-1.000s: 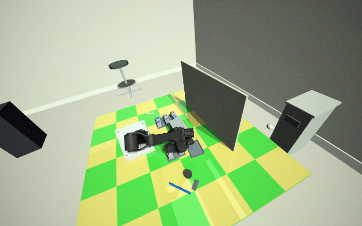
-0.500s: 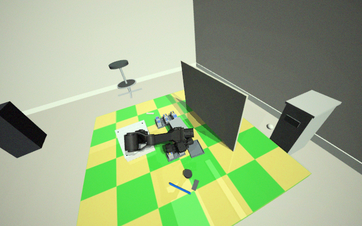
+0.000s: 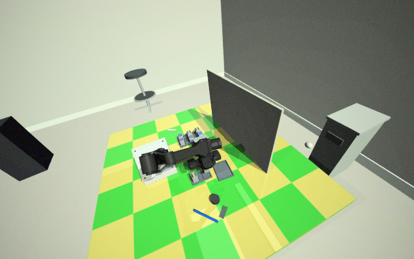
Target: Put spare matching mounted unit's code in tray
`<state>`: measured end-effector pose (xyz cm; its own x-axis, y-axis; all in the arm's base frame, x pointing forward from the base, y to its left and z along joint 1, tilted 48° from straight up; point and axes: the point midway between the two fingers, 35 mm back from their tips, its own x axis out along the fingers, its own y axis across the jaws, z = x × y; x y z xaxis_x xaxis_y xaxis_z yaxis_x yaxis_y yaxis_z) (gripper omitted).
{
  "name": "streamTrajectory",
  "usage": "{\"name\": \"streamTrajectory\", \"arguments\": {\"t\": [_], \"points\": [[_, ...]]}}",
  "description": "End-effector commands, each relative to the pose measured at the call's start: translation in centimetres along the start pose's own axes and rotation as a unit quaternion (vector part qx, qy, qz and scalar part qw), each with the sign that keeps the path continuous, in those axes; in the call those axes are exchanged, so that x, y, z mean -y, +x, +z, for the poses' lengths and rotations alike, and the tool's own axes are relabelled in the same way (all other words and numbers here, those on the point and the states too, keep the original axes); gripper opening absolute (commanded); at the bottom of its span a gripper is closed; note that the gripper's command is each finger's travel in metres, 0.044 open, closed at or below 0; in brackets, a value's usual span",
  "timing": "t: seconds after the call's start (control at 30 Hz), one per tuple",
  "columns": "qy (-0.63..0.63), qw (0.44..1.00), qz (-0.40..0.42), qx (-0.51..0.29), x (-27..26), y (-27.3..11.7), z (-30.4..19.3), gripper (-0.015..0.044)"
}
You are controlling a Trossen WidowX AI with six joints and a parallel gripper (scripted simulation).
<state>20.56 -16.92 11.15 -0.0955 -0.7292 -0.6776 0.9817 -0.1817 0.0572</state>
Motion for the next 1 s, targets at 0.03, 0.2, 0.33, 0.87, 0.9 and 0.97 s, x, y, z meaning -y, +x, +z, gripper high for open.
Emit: {"name": "streamTrajectory", "arguments": {"t": [0.03, 0.2, 0.33, 0.87, 0.9, 0.97], "points": [[0.003, 1.000, 0.003, 0.004, 0.1, -2.7, 0.3, 0.0000], [0.002, 1.000, 0.003, 0.005, 0.2, -3.5, 0.3, 0.0000], [0.000, 1.000, 0.003, 0.002, 0.2, -3.5, 0.2, 0.0000], [0.001, 1.000, 0.002, 0.003, 0.1, -10.7, 0.3, 0.0000], [0.001, 1.000, 0.002, 0.003, 0.1, -10.7, 0.3, 0.0000], [0.001, 1.000, 0.002, 0.003, -0.2, -10.8, 0.3, 0.0000]]}}
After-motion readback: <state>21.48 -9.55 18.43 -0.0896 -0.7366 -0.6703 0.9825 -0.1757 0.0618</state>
